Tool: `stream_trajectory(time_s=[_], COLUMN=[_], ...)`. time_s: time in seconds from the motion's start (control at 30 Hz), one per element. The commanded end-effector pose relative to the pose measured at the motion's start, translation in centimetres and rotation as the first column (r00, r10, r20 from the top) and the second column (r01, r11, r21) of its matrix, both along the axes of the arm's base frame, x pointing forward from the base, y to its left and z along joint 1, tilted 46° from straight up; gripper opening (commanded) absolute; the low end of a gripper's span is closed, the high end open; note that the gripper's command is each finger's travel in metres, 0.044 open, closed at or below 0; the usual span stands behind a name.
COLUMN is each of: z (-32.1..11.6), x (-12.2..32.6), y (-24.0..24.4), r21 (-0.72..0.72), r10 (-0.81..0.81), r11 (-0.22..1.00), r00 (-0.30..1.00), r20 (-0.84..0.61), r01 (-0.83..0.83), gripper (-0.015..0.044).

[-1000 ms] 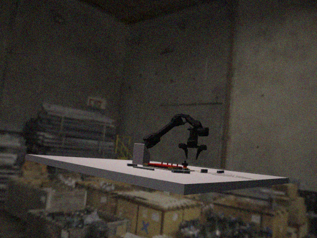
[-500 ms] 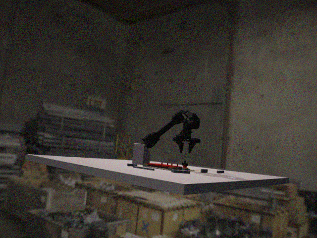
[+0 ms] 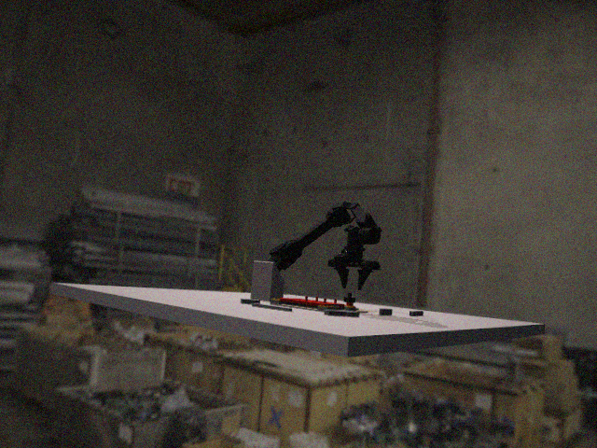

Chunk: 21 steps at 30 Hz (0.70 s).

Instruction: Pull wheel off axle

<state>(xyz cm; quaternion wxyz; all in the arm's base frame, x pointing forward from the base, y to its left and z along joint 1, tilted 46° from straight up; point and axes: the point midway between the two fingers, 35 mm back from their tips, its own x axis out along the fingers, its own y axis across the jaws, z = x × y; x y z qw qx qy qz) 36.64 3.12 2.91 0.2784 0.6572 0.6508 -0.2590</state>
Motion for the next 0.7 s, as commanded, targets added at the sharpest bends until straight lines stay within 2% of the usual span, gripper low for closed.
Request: stream_trajectory(time_s=[0.0,0.23,0.37,0.63,0.67], z=[-1.84,-2.82,-2.49,-2.49,-2.48], x=[-0.23,-0.40,-0.40,-0.40,-0.40], y=[1.84,2.83,2.65,2.65,2.64], r21=[0.007,0.009,0.005,0.005,0.005], r10=[0.000,0.000,0.008,0.008,0.008], r11=[1.000,1.000,1.000,1.000,1.000], r00=[1.000,1.000,1.000,1.000,1.000], r20=[-0.011,-0.011,-0.010,-0.010,-0.010], r01=[0.000,0.000,-0.008,-0.008,-0.008], gripper=[0.0300,0.0300,0.0195,0.0142,0.0115])
